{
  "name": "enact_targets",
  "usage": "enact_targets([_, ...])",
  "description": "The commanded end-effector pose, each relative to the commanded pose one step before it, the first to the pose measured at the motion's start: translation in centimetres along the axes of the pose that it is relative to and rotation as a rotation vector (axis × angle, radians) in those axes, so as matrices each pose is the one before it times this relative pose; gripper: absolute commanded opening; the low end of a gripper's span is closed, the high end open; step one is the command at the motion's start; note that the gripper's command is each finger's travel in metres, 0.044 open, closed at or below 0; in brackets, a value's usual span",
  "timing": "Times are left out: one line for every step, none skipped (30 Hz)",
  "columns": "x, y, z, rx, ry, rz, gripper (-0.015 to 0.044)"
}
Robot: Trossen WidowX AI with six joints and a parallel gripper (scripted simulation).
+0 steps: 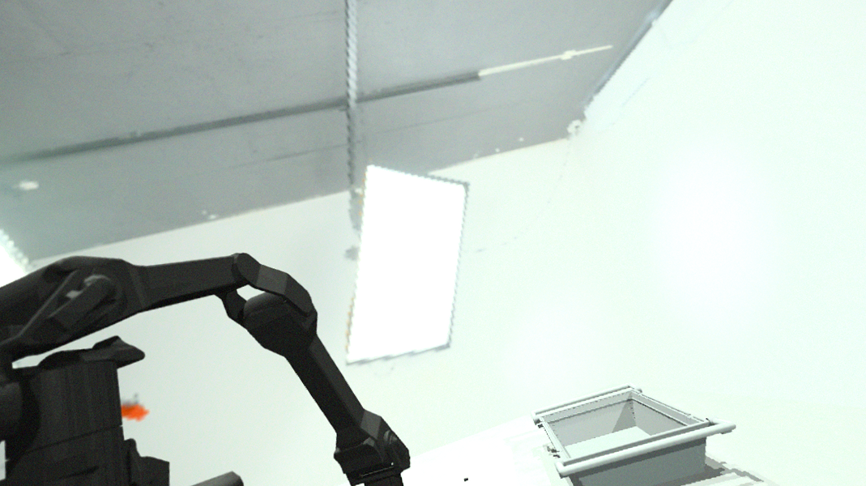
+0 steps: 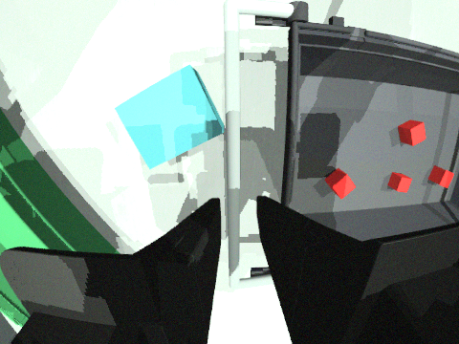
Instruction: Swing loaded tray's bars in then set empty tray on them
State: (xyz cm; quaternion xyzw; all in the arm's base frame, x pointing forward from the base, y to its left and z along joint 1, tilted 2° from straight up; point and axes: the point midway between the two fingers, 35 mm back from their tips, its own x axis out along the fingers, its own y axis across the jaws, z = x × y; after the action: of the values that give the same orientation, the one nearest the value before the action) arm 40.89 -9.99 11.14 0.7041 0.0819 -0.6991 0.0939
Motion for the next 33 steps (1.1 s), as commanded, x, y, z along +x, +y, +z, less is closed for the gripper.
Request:
enact_targets([0.536,0.092,0.083,0.0239,-0.01083,-0.00135,0.0083])
enact_targets([0.117,0.005,-0.011,0.0,0.00001,0.00001,0.0083])
enact_targets([0.167,0.007,-0.014,0.0,0.00001,0.00001,0.0083])
enact_targets([0.219,0.009,-0.017,0.0,0.00001,0.00001,0.0083])
enact_targets([0.273,0.01,-0.02,0.0,0.00002,0.00001,0.0083])
enact_targets([0.325,0.01,-0.02,0.0,0.00002,0.00001,0.0083])
enact_targets([0.354,0.009,-0.018,0.0,0.00001,0.00001,0.0083])
enact_targets([0.361,0.007,-0.015,0.0,0.00001,0.00001,0.0083])
enact_targets([0.361,0.005,-0.01,0.0,0.00001,0.00001,0.0083])
enact_targets([0.361,0.003,-0.006,0.0,0.0,0.00001,0.0083])
enact_targets([0.361,0.001,-0.002,0.0,0.0,0.00001,0.0083])
enact_targets([0.361,-0.001,0.002,0.0,0.0,0.0,0.0083])
enact_targets([0.361,-0.003,0.006,0.0,-0.00001,0.0,0.0083])
enact_targets([0.36,-0.005,0.01,0.0,-0.00001,0.0,0.0083])
enact_targets([0.36,-0.007,0.014,0.0,-0.00002,0.0,0.0083])
enact_targets([0.359,-0.009,0.018,0.0,-0.00002,0.0,0.0083])
enact_targets([0.359,-0.011,0.022,0.0,-0.00002,-0.00001,0.0083])
enact_targets([0.358,-0.013,0.027,0.0,-0.00003,-0.00001,0.0083])
enact_targets([0.293,-0.012,0.025,0.0,-0.00003,-0.00001,0.0083])
enact_targets([0.177,-0.008,0.016,0.0,-0.00002,-0.00001,0.0083])
enact_targets([0.059,-0.003,0.006,0.0,-0.00001,0.0,0.0083])
enact_targets([0.0,0.0,0.0,0.0,0.0,0.0,0.0083])
enact_targets([0.0,0.0,0.0,0.0,0.0,0.0,0.0083])
enact_targets([0.0,0.0,0.0,0.0,0.0,0.0,0.0083])
enact_targets([0.0,0.0,0.0,0.0,0.0,0.0,0.0083])
enact_targets([0.0,0.0,0.0,0.0,0.0,0.0,0.0083])
enact_targets([0.0,0.0,0.0,0.0,0.0,0.0,0.0083])
enact_targets([0.0,0.0,0.0,0.0,0.0,0.0,0.0083])
enact_targets([0.0,0.0,0.0,0.0,0.0,0.0,0.0083])
enact_targets([0.0,0.0,0.0,0.0,0.0,0.0,0.0083])
enact_targets([0.0,0.0,0.0,0.0,0.0,0.0,0.0083])
enact_targets([0.0,0.0,0.0,0.0,0.0,0.0,0.0083])
enact_targets([0.0,0.0,0.0,0.0,0.0,0.0,0.0083])
